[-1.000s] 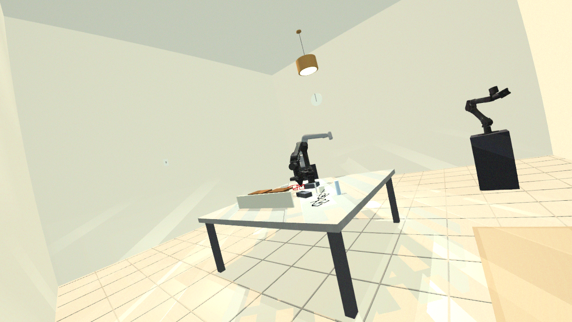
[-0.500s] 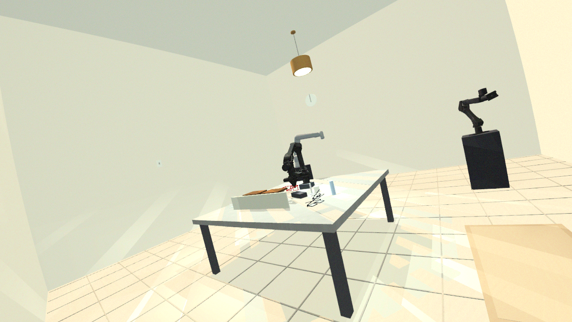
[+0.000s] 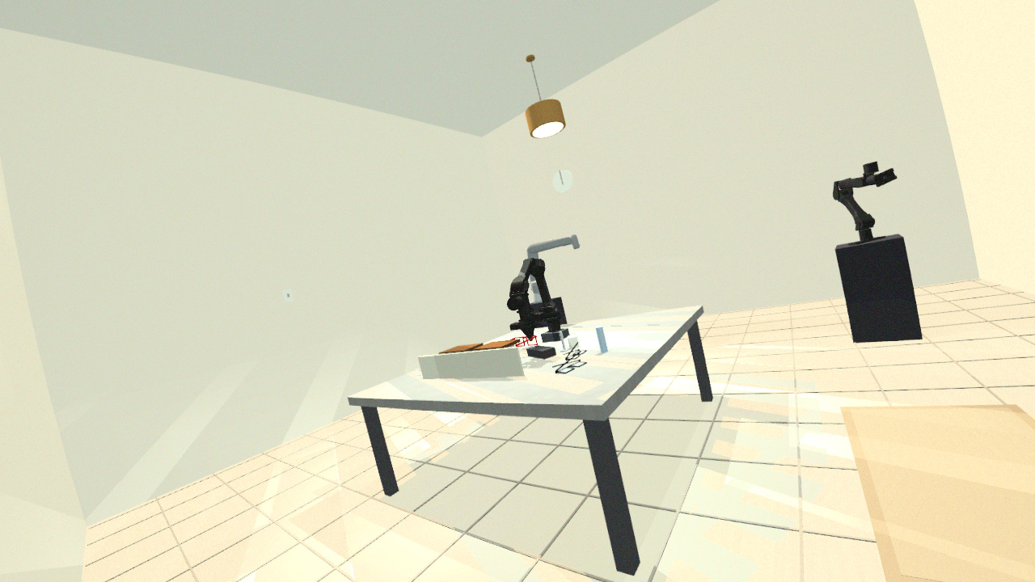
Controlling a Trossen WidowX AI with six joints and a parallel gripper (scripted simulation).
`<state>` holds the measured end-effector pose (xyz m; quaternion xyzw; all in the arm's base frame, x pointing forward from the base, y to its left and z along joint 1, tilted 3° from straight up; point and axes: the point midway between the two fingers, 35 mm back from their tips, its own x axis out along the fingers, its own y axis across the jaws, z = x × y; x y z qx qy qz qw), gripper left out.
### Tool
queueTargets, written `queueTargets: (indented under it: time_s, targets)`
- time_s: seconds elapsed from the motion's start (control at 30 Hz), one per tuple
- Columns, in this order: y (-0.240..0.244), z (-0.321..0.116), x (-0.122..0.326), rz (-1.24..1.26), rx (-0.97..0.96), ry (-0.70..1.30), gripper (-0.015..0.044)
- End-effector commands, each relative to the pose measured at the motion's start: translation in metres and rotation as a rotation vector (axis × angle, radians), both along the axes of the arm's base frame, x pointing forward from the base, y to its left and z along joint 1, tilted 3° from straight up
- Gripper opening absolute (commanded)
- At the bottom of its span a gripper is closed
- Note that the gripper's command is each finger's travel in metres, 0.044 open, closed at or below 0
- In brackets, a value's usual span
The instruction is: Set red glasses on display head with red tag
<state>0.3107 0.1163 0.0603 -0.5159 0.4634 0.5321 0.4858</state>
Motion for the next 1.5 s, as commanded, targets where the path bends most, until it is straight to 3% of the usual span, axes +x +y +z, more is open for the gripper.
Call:
queueTargets:
  time_s: [0.0, 1.47]
  targets:
    - [0.0, 0.002, 0.008, 0.003, -0.004, -0.007, 0.0]
    - [0.006, 0.002, 0.066, 0.003, -0.003, -0.011, 0.0]
